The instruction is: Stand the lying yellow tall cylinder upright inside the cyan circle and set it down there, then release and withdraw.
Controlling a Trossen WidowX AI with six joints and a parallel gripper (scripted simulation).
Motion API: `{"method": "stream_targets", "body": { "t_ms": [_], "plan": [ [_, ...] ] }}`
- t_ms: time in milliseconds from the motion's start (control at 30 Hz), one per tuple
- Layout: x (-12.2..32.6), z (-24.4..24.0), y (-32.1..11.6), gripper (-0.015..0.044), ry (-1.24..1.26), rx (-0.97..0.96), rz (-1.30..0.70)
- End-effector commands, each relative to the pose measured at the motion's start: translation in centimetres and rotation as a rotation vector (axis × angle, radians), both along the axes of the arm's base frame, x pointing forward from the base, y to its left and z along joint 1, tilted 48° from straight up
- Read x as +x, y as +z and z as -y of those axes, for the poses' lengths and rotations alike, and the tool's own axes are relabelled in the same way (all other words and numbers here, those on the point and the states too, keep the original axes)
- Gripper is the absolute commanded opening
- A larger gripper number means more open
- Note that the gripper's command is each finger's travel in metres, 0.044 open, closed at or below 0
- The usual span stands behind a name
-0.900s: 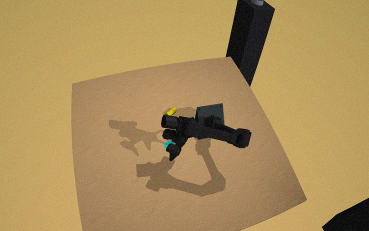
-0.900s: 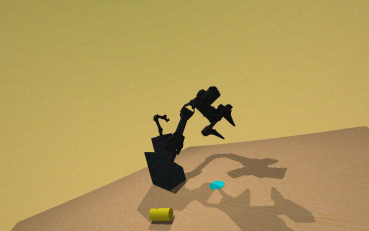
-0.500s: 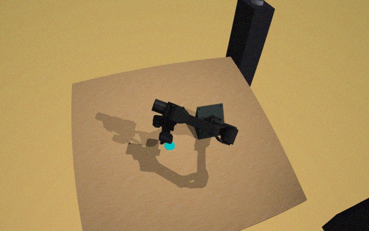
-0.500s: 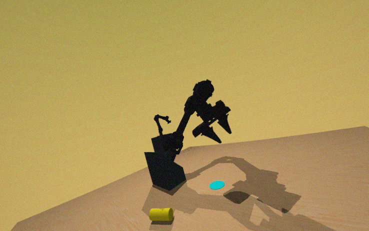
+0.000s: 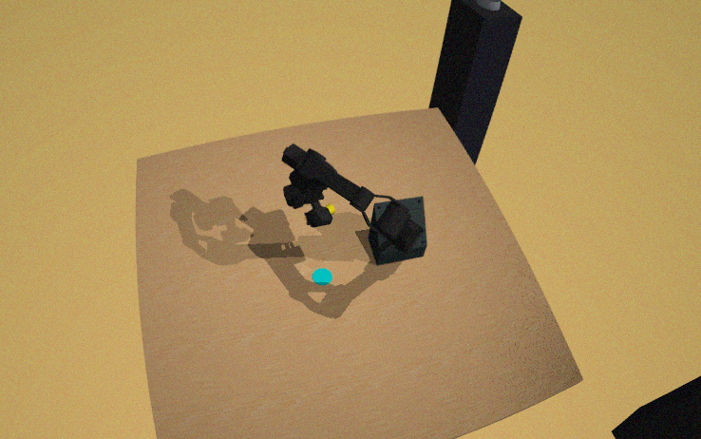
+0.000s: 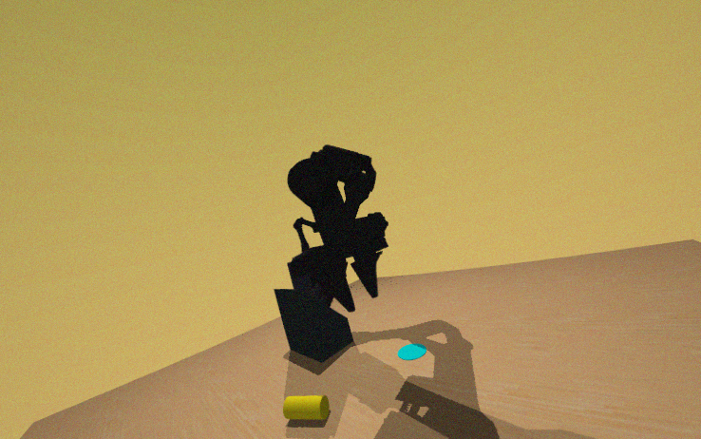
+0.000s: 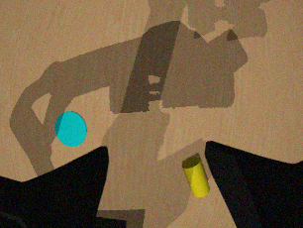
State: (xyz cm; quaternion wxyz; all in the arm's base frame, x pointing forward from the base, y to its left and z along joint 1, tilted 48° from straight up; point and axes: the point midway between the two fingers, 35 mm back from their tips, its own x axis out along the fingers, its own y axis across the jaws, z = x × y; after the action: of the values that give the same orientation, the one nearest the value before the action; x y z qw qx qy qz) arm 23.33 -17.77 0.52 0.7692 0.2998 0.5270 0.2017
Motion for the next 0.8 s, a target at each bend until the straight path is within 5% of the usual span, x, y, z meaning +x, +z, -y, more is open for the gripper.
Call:
{"method": "stream_targets", "body": {
  "t_ms": [0, 467, 767],
  "plan": [
    [-4.1, 2.1, -5.5, 0.0309, 0.239, -0.054, 0.065],
    [-6.9, 2.5, -9.0, 0.0309, 0.395, -0.058, 0.131],
    [-4.8, -5.2, -16.3, 0.0309, 0.395, -0.055, 0.135]
  ]
}}
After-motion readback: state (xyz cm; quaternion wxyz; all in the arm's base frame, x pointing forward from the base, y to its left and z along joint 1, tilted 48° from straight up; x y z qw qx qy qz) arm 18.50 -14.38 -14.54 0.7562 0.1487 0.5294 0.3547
